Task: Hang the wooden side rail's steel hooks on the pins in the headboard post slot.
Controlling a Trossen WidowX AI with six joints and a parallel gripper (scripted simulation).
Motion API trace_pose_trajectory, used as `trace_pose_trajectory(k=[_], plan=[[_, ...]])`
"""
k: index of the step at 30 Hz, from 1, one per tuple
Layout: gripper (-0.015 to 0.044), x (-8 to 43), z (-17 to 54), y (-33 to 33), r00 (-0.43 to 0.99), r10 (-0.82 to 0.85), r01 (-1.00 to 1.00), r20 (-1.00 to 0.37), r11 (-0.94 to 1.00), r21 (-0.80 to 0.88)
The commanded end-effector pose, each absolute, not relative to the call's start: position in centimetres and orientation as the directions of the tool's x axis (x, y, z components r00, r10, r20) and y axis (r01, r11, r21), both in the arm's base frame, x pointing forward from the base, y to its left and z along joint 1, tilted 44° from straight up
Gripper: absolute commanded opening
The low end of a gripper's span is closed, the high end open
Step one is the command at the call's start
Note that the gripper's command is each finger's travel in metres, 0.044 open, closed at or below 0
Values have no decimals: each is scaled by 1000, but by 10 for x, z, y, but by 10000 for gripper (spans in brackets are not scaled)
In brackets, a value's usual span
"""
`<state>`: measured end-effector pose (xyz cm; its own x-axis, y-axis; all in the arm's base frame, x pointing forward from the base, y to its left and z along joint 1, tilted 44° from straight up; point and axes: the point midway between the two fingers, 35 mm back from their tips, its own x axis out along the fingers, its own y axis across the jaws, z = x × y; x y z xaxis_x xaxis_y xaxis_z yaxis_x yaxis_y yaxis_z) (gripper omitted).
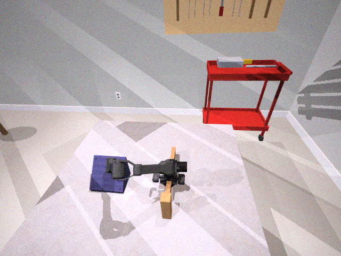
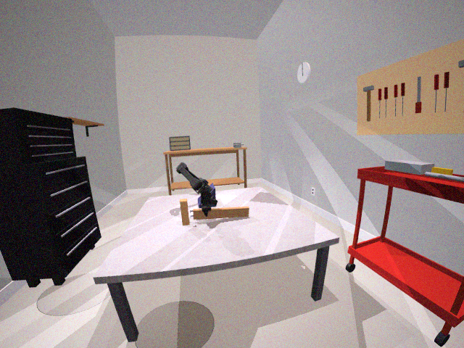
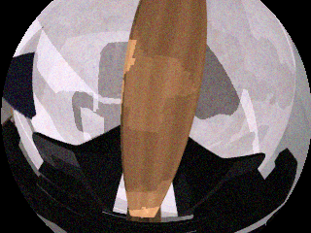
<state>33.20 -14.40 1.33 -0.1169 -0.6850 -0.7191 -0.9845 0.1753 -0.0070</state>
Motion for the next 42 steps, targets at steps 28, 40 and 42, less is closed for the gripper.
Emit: trace_pose_trajectory(k=[28, 40, 42], plan=[[0, 340, 19, -146, -97, -683, -985, -724, 168, -26], [0, 341, 20, -147, -97, -683, -985, -724, 168, -26], [0, 341, 20, -148, -97, -683, -985, -724, 168, -26]])
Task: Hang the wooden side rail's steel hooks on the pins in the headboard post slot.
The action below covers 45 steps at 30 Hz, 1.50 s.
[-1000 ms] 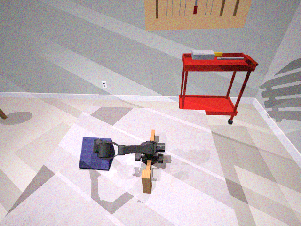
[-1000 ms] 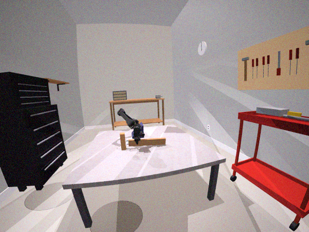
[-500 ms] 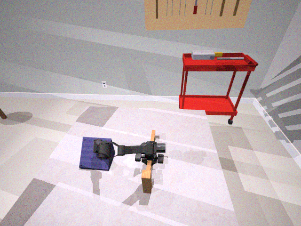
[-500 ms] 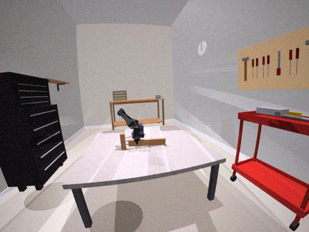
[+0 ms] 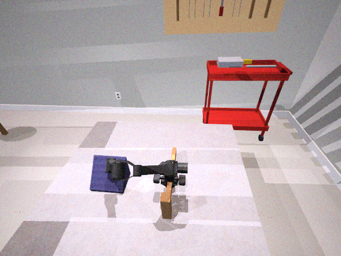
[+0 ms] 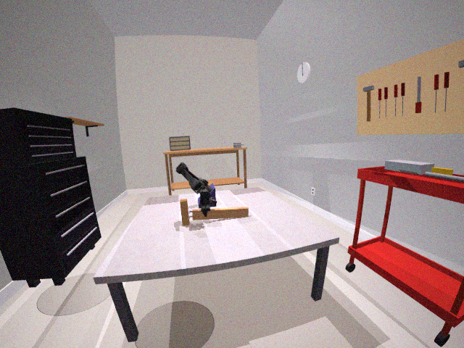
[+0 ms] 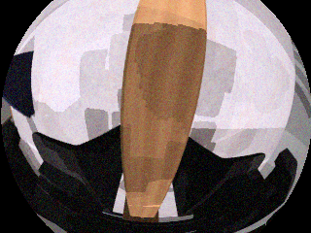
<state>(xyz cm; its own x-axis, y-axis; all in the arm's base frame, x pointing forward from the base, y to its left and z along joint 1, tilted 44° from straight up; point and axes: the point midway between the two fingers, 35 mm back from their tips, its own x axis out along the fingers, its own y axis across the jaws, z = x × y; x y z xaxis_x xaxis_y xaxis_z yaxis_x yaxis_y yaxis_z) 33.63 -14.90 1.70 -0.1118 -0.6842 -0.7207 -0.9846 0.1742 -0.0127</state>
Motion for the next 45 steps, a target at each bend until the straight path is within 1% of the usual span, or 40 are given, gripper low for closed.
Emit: trace_pose_trajectory(k=[1, 45], plan=[[0, 341, 20, -148, -97, -683, -985, -724, 168, -26], [0, 338, 23, -151, -97, -683, -985, -724, 168, -26]])
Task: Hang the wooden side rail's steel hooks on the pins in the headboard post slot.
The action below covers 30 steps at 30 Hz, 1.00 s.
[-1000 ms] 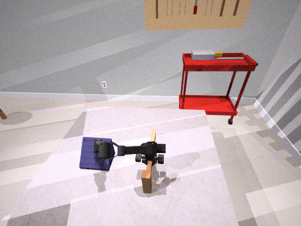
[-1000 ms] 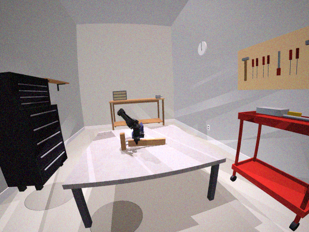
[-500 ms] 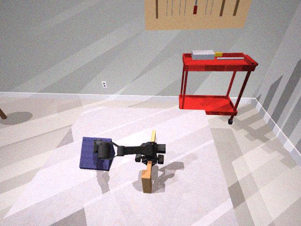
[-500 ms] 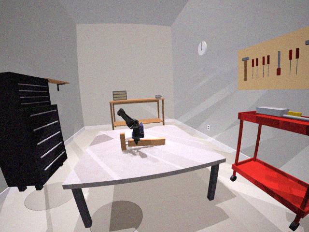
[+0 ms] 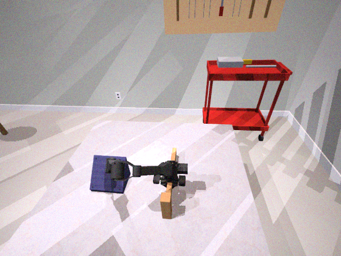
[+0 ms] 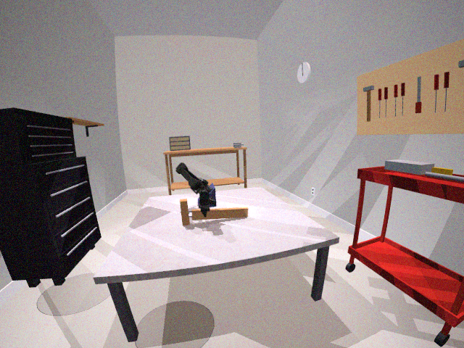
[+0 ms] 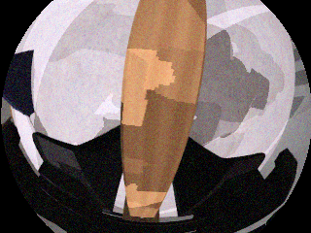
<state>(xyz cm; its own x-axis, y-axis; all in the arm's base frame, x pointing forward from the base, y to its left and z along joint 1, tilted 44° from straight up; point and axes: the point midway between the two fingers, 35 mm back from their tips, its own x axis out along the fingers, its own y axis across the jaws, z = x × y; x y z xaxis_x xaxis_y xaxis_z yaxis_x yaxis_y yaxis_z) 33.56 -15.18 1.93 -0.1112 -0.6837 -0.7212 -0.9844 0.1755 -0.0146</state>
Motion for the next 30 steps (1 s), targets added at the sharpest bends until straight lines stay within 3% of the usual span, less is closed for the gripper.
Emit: trace_pose_trajectory(k=[1, 30], plan=[[0, 338, 24, -151, -97, -683, -985, -724, 168, -26], [0, 340, 27, -152, -97, -683, -985, -724, 168, -26]])
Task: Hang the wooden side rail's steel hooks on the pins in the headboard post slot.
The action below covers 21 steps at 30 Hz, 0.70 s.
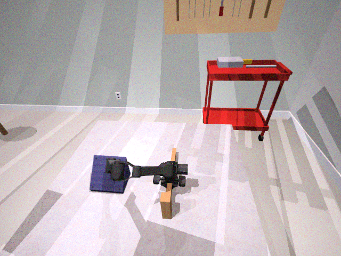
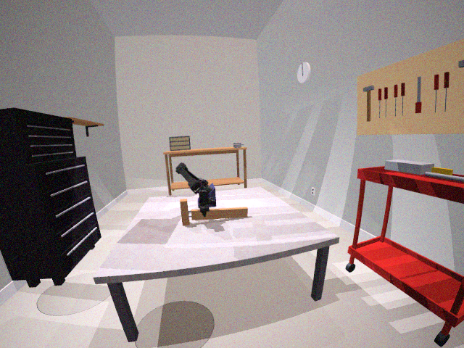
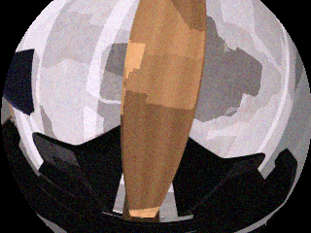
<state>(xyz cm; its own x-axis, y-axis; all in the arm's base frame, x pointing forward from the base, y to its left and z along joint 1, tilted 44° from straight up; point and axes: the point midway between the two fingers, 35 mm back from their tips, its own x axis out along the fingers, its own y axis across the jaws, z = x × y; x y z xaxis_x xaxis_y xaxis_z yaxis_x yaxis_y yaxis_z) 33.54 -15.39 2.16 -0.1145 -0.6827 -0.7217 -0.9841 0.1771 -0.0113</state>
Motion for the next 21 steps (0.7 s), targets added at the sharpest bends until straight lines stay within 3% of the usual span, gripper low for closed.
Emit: trace_pose_trajectory(k=[1, 21], plan=[[0, 340, 27, -152, -97, -683, -985, -724, 168, -26], [0, 337, 28, -154, -97, -683, -985, -724, 168, -26]])
